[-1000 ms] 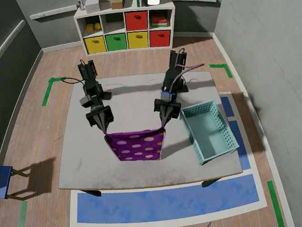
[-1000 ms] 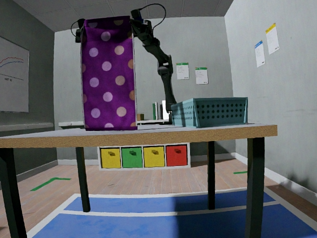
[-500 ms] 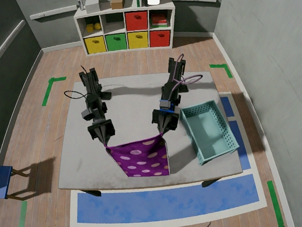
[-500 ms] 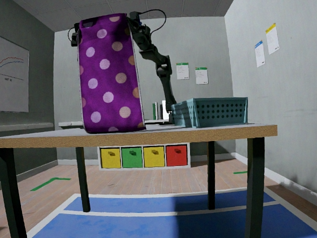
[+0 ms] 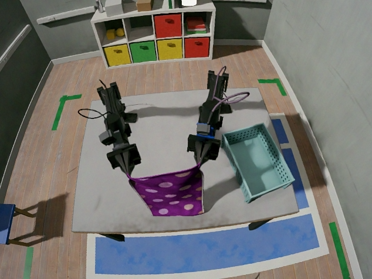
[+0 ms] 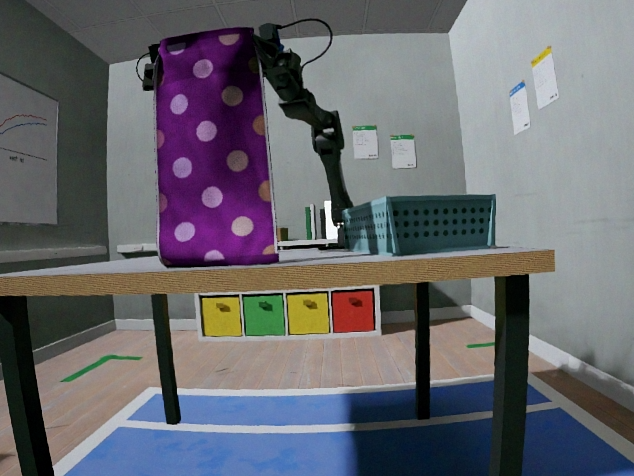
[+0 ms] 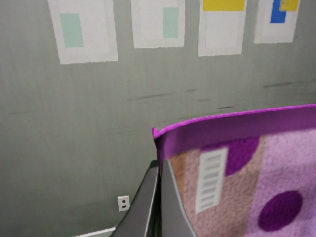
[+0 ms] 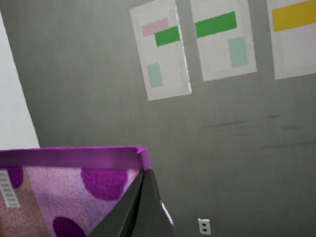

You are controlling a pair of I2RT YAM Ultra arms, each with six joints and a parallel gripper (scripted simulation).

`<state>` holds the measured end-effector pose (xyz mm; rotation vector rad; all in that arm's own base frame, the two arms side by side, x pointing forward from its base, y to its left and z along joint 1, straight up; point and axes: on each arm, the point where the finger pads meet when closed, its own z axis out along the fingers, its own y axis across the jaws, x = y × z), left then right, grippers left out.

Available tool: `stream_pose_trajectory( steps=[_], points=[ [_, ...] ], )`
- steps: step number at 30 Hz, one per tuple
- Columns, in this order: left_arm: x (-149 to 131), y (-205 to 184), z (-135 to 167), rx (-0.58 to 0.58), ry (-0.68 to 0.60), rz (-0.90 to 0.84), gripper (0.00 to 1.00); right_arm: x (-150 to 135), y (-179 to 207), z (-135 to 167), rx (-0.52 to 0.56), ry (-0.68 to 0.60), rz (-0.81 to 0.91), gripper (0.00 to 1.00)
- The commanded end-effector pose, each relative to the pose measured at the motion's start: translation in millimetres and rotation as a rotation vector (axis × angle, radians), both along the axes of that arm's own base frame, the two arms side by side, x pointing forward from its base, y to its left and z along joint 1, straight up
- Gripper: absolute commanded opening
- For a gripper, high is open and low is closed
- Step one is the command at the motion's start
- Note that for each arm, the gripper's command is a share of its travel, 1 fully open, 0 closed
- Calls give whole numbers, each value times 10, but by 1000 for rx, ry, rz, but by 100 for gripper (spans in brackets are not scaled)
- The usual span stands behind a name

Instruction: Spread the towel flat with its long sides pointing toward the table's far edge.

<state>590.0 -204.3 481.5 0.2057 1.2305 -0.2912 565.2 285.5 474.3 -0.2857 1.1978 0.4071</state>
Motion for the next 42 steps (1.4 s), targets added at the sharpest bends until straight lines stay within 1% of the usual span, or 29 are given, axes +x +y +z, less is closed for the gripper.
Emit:
stream_pose_trajectory(
  steps=[1, 3, 4, 6, 7, 9, 10, 12, 13, 14, 15, 18, 42],
  points=[
    [-63, 75, -18, 18, 31, 11, 0, -83, -85, 57, -8, 19, -5, 0],
    [-63, 75, -18, 18, 31, 11, 0, -83, -85, 56, -8, 19, -5, 0],
    [-63, 75, -90, 26, 56, 11, 0, -83, -85, -15, -20, 42, -5, 0],
    [-63, 75, -90, 26, 56, 11, 0, -83, -85, -15, -20, 42, -5, 0],
    [-63, 75, -150, 33, 77, 11, 0, -83, -85, -75, -30, 62, -5, 0],
    [-63, 75, -150, 33, 77, 11, 0, -95, -91, -19, -25, 52, -5, 0],
    [-63, 75, -192, 38, 92, 11, 0, -83, -85, -117, -37, 76, -5, 0],
    [-63, 75, -192, 38, 92, 11, 0, -83, -85, -117, -37, 76, -5, 0],
    [-82, 82, -100, 32, 74, 11, 0, -127, -107, 89, -18, 38, -5, 0],
    [-84, 82, -87, 31, 71, 11, 0, -136, -110, 118, -12, 27, -5, 0],
    [-66, 76, -191, 39, 94, 11, 0, -111, -99, 4, -27, 56, -5, 0],
    [-66, 77, -188, 39, 94, 11, 0, -122, -103, 49, -19, 40, -5, 0],
    [-69, 77, -178, 38, 90, 11, 0, -122, -104, 50, -19, 41, -5, 0]
  ],
)
